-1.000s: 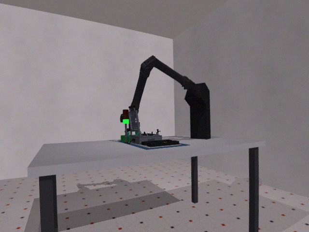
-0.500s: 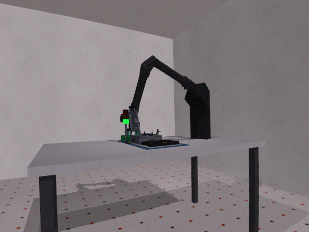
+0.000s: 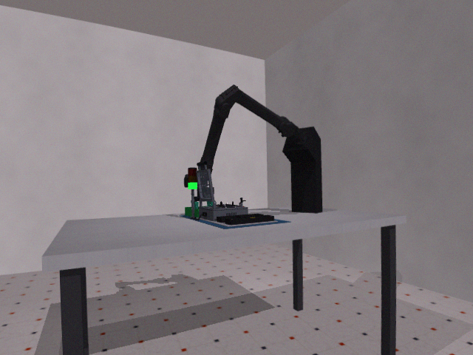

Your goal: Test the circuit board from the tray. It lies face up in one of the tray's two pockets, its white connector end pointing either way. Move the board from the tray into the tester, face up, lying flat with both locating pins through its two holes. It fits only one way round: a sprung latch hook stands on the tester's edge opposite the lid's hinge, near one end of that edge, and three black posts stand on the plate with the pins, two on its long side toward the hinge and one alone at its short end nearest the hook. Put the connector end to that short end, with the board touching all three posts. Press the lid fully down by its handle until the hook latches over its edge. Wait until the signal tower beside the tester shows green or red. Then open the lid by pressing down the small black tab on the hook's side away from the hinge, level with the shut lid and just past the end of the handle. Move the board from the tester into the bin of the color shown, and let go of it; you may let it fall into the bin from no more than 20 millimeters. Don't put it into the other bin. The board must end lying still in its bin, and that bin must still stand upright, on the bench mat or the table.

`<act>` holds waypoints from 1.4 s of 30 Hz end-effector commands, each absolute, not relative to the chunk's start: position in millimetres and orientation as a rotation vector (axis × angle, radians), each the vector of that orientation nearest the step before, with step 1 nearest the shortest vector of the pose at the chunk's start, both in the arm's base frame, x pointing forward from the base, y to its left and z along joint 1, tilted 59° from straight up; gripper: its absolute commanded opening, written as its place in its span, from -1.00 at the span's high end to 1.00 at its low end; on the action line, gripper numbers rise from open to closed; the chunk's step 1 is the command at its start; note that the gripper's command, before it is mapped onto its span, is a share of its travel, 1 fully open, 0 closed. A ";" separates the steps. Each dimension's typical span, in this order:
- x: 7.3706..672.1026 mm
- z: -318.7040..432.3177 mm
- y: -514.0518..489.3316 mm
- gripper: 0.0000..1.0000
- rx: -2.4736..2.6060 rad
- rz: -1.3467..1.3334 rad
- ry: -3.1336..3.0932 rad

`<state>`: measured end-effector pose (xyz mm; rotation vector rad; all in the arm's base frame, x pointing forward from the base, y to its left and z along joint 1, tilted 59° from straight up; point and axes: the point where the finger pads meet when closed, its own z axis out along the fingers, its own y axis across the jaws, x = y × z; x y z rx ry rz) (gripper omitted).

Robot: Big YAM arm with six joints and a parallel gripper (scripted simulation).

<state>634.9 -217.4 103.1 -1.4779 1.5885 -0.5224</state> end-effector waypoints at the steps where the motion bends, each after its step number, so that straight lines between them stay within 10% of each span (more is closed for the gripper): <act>1: 644.1 117.4 -212.3 -0.45 -1.475 -0.545 1.559; 33: 643.9 117.0 -212.2 -0.45 -1.476 -0.543 1.561; 34: 643.9 117.0 -212.2 -0.83 -1.476 -0.543 1.561; 42: 643.9 117.0 -212.2 -0.83 -1.476 -0.543 1.560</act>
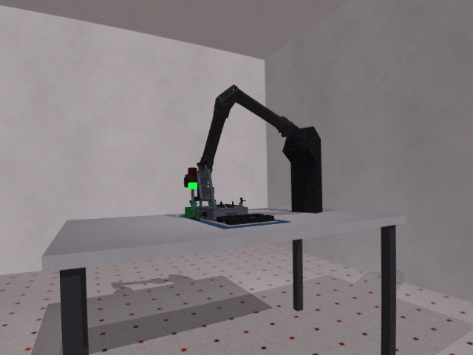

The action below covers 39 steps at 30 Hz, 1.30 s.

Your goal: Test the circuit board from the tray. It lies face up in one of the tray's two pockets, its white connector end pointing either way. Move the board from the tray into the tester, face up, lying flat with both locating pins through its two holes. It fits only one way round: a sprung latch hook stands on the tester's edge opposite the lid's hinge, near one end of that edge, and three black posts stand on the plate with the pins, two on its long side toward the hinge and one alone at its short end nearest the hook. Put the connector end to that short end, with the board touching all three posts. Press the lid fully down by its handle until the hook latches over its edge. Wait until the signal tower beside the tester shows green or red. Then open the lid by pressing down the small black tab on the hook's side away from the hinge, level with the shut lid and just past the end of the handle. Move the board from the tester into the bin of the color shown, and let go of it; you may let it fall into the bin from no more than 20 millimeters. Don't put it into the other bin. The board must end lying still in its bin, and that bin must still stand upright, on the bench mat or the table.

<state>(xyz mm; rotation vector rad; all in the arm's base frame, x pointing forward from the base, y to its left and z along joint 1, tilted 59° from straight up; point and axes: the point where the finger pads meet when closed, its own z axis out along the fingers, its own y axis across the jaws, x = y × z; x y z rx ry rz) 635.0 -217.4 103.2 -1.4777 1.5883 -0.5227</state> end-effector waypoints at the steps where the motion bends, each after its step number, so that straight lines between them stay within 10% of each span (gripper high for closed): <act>1: 643.9 117.0 -212.2 -0.83 -1.476 -0.543 1.560; 39: 619.7 125.0 -234.1 -0.83 -1.466 -0.557 1.586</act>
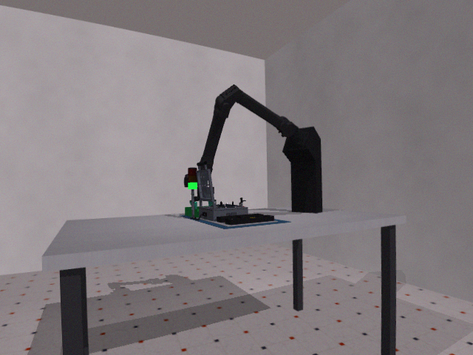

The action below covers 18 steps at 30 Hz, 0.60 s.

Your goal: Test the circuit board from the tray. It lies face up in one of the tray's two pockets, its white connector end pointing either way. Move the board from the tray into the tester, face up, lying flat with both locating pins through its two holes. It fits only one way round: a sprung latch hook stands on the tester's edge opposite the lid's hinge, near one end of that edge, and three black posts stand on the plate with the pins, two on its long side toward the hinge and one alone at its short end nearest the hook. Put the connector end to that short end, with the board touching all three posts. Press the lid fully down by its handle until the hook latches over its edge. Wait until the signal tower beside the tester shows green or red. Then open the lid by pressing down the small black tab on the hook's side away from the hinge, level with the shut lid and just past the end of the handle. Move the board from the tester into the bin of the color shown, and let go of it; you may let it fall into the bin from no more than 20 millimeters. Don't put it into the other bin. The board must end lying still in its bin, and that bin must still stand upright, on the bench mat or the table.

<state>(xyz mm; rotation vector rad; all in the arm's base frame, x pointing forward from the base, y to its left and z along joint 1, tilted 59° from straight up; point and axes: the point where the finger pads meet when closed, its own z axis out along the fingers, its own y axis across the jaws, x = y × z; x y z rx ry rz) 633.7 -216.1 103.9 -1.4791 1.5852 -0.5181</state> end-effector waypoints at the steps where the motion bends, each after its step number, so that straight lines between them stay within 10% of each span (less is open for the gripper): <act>1: 619.7 125.0 -234.1 -0.83 -1.466 -0.557 1.586; 18: 543.6 171.3 -254.3 -0.83 -1.467 -0.558 1.586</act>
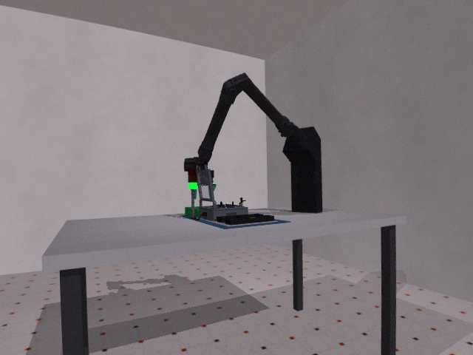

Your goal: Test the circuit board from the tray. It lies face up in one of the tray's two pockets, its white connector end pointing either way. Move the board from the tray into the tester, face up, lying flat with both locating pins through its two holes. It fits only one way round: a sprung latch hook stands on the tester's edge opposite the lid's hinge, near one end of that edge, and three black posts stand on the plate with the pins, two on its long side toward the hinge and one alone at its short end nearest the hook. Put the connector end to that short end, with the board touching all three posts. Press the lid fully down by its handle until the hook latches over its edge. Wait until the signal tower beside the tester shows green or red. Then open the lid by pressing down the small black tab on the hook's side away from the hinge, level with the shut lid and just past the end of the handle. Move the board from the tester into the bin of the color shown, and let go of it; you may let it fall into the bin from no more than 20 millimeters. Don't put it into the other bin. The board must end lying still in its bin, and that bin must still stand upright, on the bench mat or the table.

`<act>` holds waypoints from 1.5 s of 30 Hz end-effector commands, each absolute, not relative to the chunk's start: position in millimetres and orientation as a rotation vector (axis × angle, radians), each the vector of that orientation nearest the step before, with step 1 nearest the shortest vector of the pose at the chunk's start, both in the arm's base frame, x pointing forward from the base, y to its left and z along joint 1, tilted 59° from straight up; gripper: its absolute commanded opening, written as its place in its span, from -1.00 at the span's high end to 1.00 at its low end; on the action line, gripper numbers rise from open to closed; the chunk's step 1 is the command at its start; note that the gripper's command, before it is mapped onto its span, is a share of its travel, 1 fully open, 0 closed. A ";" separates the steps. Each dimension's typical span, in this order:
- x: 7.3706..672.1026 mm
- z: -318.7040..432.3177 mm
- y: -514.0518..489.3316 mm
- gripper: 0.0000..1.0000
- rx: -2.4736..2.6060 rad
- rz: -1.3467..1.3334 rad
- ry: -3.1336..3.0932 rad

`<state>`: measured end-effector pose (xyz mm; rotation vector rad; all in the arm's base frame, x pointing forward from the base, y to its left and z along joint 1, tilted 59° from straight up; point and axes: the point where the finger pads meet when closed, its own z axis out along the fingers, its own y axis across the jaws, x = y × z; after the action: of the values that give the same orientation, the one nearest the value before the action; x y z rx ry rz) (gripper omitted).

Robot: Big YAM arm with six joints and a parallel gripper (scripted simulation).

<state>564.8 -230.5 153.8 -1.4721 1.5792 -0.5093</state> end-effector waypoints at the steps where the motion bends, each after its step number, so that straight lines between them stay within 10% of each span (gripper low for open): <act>1: 543.6 171.3 -254.3 -0.83 -1.467 -0.558 1.586; 45: 515.1 184.9 -264.8 -1.00 -1.466 -0.552 1.593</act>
<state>527.1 -245.7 178.7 -1.4857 1.5742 -0.5212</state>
